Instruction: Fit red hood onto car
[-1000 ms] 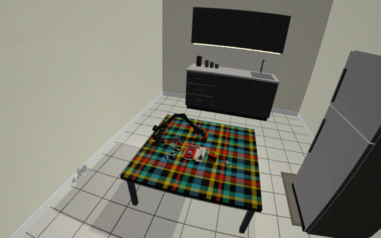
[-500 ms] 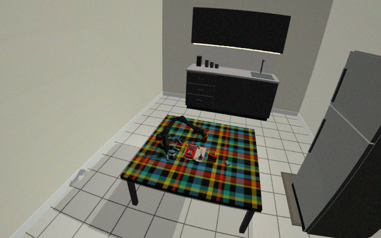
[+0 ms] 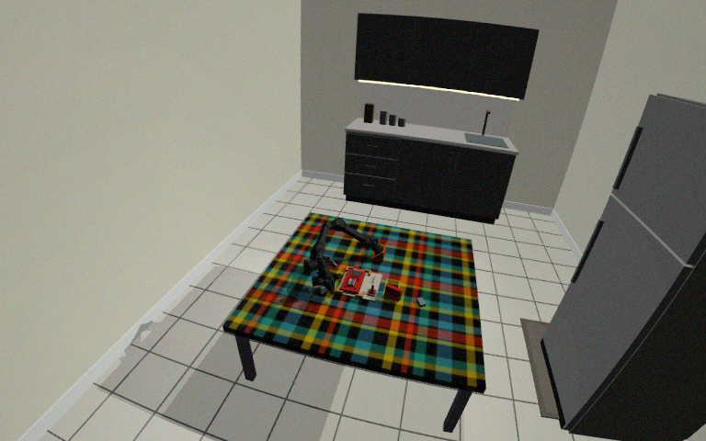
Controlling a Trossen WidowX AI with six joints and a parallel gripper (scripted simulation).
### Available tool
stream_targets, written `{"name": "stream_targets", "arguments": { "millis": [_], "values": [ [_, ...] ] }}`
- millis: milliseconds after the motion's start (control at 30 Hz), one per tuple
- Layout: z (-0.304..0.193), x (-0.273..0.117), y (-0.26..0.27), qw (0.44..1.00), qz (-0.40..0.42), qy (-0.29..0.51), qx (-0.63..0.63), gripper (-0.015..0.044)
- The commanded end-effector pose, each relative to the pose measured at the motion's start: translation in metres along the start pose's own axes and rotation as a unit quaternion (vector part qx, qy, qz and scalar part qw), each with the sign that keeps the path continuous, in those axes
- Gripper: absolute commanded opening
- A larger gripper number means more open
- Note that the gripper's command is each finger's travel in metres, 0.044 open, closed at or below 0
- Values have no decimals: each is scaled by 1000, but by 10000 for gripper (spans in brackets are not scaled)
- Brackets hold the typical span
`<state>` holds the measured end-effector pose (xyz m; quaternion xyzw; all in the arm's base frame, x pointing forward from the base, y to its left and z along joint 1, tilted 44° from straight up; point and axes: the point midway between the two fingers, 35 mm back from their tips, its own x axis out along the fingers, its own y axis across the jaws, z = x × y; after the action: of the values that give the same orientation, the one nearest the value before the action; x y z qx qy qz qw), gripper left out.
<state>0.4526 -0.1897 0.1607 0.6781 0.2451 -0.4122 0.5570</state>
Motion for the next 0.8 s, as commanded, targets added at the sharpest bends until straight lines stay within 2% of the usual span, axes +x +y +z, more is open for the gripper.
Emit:
{"name": "stream_targets", "arguments": {
  "millis": [0,367,767],
  "values": [
    [-22,17,-12,999,-35,-6,4,0],
    [-102,63,-69,986,-155,-52,44,0],
    [-194,90,-166,949,-244,-195,47,0]
  ]
}}
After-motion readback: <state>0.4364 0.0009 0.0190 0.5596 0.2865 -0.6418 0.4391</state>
